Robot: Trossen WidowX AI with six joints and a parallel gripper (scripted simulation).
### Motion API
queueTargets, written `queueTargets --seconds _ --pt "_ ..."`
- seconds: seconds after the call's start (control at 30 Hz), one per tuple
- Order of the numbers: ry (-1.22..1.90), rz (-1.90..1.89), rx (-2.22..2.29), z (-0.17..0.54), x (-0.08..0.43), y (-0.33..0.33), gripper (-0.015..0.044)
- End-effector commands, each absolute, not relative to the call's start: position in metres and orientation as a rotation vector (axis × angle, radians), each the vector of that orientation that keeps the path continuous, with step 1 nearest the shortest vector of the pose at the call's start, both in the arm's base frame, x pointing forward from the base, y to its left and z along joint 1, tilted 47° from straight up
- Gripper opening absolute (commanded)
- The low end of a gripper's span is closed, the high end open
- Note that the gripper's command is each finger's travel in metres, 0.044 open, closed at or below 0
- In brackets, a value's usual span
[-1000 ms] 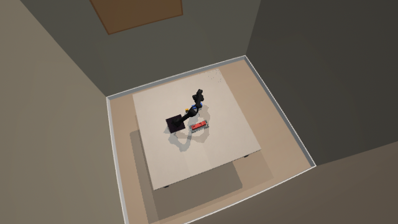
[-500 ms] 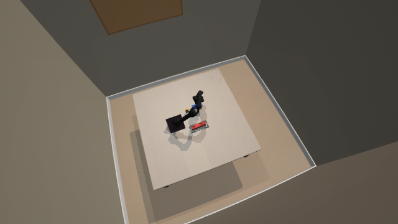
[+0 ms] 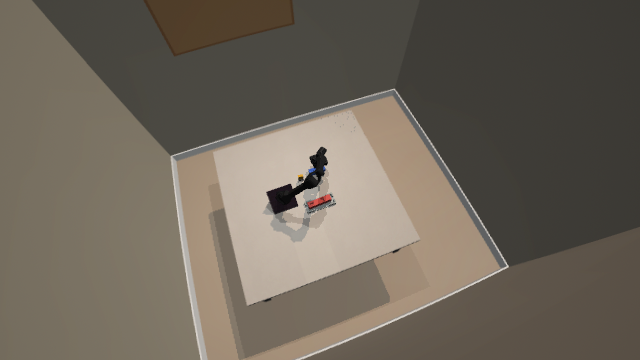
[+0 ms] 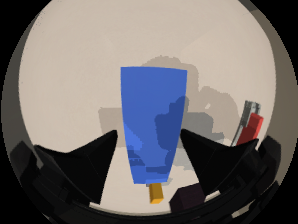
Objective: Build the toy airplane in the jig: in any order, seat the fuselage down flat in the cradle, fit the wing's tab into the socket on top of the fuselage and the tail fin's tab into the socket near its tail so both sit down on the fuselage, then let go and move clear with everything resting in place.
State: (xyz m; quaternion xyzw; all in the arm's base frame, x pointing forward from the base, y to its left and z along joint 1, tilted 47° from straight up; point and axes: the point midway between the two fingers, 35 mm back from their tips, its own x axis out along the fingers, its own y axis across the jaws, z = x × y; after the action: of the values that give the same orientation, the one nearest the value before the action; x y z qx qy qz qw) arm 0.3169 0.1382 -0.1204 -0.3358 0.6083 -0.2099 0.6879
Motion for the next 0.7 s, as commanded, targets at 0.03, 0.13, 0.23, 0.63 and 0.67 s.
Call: queueTargets --seconds 0.03,0.13,0.23,0.63,0.67 --pt "1.361 -0.468 -0.759 -0.121 0.317 0.137 0.0256" --pt "1.361 -0.468 -0.759 -0.121 0.317 0.137 0.0197" --pt "1.361 -0.468 -0.759 -0.121 0.317 0.137 0.0177" --pt "1.339 -0.444 -0.716 -0.109 0.318 0.153 0.0" --pt "1.34 -0.444 -0.716 -0.108 0.318 0.154 0.0"
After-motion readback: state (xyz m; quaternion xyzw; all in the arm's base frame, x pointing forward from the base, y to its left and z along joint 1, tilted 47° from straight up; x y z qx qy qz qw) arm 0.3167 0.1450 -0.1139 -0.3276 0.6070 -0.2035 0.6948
